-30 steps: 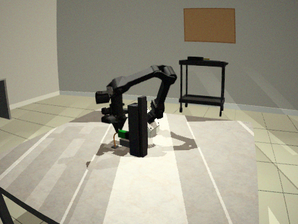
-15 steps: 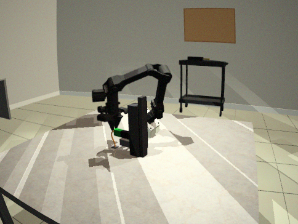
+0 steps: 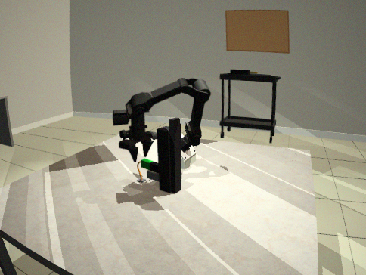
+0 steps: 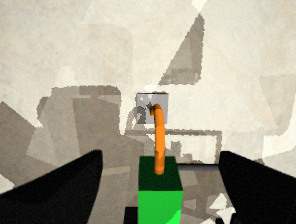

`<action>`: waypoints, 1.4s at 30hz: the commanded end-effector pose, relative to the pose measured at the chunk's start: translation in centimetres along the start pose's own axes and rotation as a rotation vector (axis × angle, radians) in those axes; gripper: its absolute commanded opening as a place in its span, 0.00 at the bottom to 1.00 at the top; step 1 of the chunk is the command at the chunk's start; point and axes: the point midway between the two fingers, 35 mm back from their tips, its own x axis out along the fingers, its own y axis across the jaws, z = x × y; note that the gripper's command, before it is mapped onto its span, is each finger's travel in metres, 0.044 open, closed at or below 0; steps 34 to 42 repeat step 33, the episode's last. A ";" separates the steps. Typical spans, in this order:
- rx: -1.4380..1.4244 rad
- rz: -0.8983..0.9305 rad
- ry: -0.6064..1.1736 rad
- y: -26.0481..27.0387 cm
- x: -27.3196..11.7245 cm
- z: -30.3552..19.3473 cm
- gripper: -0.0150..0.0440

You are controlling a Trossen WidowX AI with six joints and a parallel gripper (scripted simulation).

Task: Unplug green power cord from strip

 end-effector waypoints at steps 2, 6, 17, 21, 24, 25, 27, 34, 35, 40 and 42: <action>0.002 0.002 -0.002 0.2 -0.5 2.0 1.00; 0.001 0.003 -0.003 0.0 -1.2 5.7 1.00; 0.001 0.003 -0.003 0.0 -1.3 5.9 1.00; 0.001 0.003 -0.003 0.0 -1.3 5.9 1.00; 0.001 0.003 -0.003 0.0 -1.3 5.9 1.00; 0.001 0.003 -0.003 0.0 -1.3 5.9 1.00; 0.001 0.003 -0.003 0.0 -1.3 5.9 1.00; 0.001 0.003 -0.003 0.0 -1.3 5.9 1.00; 0.001 0.003 -0.003 0.0 -1.3 5.9 1.00; 0.001 0.003 -0.003 0.0 -1.3 5.9 1.00; 0.001 0.003 -0.003 0.0 -1.3 5.9 1.00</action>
